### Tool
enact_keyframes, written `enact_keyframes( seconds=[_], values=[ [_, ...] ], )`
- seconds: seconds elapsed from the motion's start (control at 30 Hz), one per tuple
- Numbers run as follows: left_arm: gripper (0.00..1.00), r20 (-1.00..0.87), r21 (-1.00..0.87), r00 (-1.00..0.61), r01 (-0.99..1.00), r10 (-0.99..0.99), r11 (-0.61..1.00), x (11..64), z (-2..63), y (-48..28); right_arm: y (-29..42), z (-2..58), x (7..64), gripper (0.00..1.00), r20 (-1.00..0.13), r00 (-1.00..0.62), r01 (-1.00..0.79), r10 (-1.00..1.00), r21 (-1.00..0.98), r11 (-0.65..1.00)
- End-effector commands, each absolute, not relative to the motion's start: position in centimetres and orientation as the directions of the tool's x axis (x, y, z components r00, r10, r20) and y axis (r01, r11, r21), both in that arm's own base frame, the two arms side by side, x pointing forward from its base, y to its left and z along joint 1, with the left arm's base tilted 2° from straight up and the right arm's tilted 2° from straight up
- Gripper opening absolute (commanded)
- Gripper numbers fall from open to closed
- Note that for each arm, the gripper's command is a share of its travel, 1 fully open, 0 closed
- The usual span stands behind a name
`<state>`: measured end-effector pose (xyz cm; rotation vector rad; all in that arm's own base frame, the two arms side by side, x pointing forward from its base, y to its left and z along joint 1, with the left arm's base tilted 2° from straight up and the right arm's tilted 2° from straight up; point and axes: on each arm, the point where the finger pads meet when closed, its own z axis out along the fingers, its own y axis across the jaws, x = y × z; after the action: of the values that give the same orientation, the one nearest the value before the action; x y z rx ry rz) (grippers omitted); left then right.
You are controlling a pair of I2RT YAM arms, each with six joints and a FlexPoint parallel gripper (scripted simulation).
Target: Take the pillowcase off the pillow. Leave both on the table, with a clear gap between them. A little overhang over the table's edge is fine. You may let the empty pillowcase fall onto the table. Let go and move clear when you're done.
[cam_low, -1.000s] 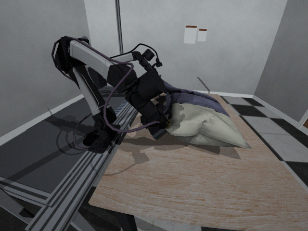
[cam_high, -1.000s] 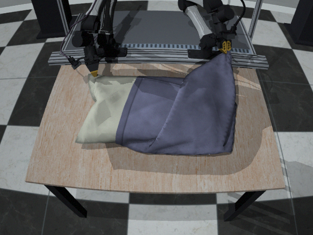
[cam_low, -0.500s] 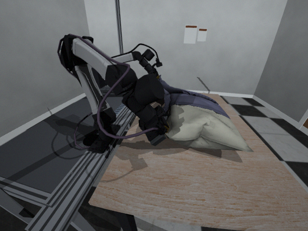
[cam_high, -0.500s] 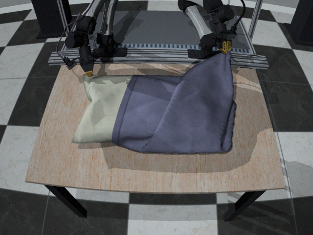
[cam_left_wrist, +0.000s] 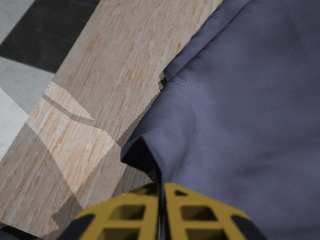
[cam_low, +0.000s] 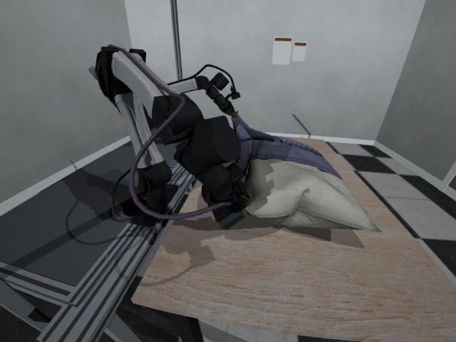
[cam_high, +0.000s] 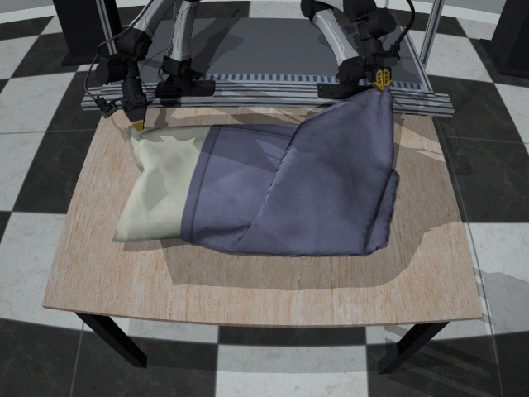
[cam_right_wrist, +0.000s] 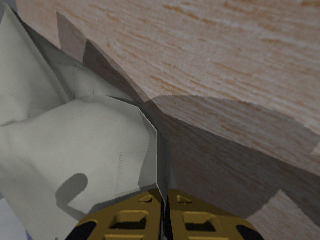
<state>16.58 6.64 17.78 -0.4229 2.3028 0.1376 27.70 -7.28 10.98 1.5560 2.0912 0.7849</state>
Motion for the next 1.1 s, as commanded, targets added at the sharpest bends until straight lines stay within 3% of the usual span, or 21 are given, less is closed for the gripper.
enact_keyframes(
  seconds=[0.0, 0.27, 0.63, 0.67, 1.07],
  values=[
    [0.00, -0.722, -0.024, -0.646, -0.332, -0.246, 0.943, 16.7, 18.2, 6.6, -8.3, 12.3, 28.5, 0.00, -0.051, -0.304, 0.692, 0.951, 0.675, 0.257],
    [0.00, -0.722, -0.024, -0.646, -0.332, -0.246, 0.943, 16.7, 18.2, 6.6, -8.6, 13.2, 28.6, 0.00, -0.089, -0.294, 0.673, 0.952, 0.688, 0.272],
    [0.00, -0.722, -0.024, -0.646, -0.332, -0.246, 0.943, 16.7, 18.2, 6.6, -8.5, 13.3, 28.6, 0.00, -0.088, -0.296, 0.670, 0.951, 0.690, 0.272],
    [0.00, -0.722, -0.024, -0.646, -0.332, -0.246, 0.943, 16.7, 18.2, 6.6, -8.3, 12.1, 28.4, 0.00, -0.030, -0.309, 0.696, 0.950, 0.674, 0.248],
    [0.00, -0.722, -0.024, -0.646, -0.332, -0.246, 0.943, 16.7, 18.2, 6.6, -11.7, 12.2, 28.7, 0.00, -0.051, -0.302, 0.694, 0.952, 0.672, 0.257]
  ],
)
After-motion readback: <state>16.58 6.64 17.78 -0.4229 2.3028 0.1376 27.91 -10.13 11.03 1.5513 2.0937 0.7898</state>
